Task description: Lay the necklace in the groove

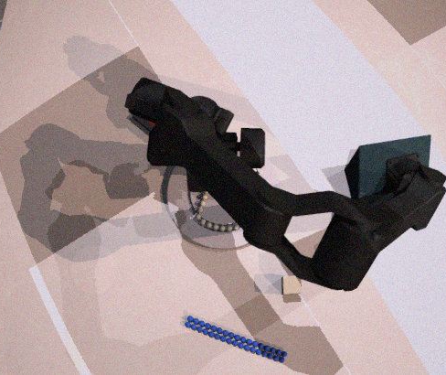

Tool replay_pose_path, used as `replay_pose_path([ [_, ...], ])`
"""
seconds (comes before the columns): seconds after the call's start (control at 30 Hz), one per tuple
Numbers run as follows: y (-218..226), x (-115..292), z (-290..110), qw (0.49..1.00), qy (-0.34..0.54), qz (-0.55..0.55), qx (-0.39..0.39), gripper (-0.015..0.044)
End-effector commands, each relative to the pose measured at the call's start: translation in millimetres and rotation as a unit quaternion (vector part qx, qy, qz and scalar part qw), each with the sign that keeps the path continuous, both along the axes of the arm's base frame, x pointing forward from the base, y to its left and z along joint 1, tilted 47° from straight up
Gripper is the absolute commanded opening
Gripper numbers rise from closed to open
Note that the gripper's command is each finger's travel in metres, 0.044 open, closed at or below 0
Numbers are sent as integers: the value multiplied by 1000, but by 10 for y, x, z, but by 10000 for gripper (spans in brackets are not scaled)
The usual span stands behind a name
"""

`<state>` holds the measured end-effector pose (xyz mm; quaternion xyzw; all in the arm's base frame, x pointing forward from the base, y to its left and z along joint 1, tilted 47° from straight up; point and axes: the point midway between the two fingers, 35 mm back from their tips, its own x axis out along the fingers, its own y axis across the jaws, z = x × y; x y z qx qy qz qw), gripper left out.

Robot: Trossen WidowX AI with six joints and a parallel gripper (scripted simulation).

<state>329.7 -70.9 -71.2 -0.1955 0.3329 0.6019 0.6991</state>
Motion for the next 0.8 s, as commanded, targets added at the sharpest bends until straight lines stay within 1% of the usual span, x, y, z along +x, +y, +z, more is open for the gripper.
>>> replay_pose_path([
  [0.0,35,-2,-27,1000,2,-4,3,120],
  [0.03,35,-2,-27,1000,2,-4,3,120],
  [0.17,19,-2,-15,1000,1,1,0,15],
  [0.2,19,-2,-15,1000,1,1,0,0],
  [0.77,19,-2,-15,1000,1,1,0,0],
])
